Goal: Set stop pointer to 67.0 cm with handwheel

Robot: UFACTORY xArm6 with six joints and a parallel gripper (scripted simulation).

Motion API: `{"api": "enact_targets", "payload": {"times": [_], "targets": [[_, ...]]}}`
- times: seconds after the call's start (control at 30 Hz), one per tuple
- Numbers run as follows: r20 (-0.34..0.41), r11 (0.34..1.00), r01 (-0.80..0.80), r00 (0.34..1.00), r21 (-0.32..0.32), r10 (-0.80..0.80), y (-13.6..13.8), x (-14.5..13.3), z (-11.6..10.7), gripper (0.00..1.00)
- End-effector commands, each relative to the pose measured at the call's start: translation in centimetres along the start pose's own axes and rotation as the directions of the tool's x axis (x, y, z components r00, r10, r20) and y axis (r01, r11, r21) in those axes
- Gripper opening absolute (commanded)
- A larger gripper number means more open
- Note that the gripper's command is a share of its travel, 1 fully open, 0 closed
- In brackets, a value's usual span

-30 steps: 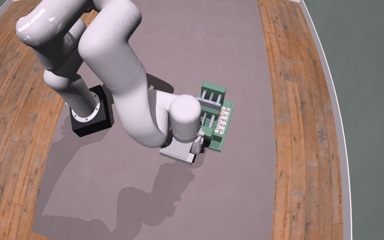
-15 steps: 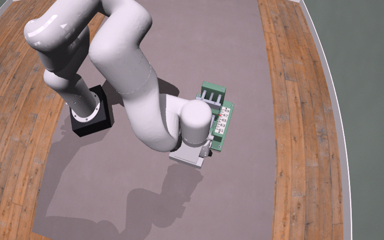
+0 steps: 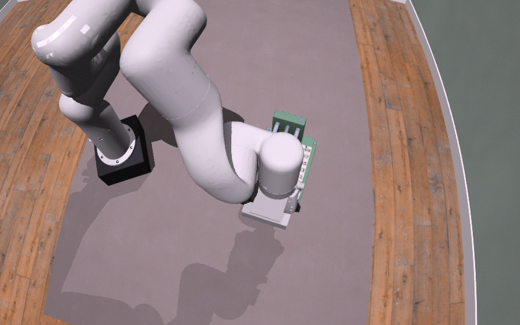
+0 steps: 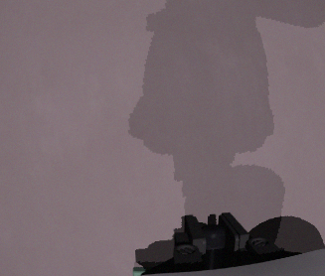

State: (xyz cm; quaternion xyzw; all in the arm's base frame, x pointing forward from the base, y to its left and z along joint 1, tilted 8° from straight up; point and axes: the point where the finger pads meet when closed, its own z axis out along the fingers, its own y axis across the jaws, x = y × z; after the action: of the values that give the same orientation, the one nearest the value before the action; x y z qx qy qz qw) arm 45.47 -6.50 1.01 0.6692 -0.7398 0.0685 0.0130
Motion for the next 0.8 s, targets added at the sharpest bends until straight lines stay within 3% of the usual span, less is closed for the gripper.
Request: {"api": "enact_targets", "payload": {"times": [0.0, 0.77], "targets": [[0.0, 1.0, 0.0, 1.0, 0.0, 0.0, -0.1, 0.0, -0.4, 0.06], [0.0, 1.0, 0.0, 1.0, 0.0, 0.0, 1.3, 0.0, -3.8, 0.06]]}}
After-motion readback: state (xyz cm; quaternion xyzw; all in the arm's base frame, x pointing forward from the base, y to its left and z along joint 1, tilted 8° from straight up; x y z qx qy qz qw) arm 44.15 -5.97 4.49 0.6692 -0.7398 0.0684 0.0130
